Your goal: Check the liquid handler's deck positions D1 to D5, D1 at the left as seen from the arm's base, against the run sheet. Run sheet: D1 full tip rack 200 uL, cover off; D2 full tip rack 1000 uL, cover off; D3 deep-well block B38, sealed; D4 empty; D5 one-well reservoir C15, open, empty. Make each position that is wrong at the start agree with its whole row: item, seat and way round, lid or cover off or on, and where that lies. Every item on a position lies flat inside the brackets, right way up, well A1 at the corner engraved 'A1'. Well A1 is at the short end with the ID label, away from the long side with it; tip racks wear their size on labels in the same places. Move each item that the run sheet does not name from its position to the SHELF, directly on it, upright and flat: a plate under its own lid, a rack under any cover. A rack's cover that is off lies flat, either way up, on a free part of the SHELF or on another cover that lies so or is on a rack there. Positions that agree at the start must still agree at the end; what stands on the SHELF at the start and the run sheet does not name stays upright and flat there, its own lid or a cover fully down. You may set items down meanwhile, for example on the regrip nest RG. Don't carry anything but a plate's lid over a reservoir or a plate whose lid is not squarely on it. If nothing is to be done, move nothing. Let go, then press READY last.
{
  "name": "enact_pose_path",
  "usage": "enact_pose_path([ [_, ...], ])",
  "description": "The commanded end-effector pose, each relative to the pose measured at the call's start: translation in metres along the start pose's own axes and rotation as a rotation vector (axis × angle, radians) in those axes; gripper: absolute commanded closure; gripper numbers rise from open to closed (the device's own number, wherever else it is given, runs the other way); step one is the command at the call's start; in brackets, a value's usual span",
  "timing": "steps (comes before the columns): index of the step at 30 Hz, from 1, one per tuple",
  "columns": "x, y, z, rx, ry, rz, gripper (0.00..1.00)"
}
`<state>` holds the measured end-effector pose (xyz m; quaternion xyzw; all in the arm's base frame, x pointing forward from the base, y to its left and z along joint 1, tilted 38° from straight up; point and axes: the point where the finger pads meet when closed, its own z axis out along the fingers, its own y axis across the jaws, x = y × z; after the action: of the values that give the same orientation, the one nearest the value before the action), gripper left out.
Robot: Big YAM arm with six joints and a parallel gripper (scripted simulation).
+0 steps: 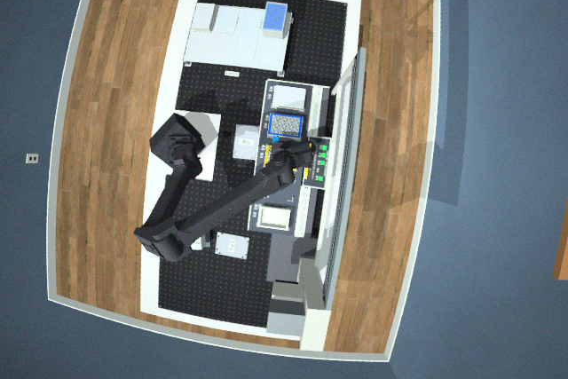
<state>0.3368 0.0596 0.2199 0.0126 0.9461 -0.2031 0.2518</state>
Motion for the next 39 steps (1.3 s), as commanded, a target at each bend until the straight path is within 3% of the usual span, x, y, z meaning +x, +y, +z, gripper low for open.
enact_pose_path([
  [1,-0.013,0.001,-0.012,-0.011,-0.029,0.019,0.00],
  [8,-0.013,0.001,-0.012,-0.011,-0.029,0.019,0.00],
  [34,-0.017,0.132,-0.017,-0.022,-0.029,0.015,0.00],
  [39,-0.013,0.128,-0.012,-0.019,-0.024,0.018,0.00],
])
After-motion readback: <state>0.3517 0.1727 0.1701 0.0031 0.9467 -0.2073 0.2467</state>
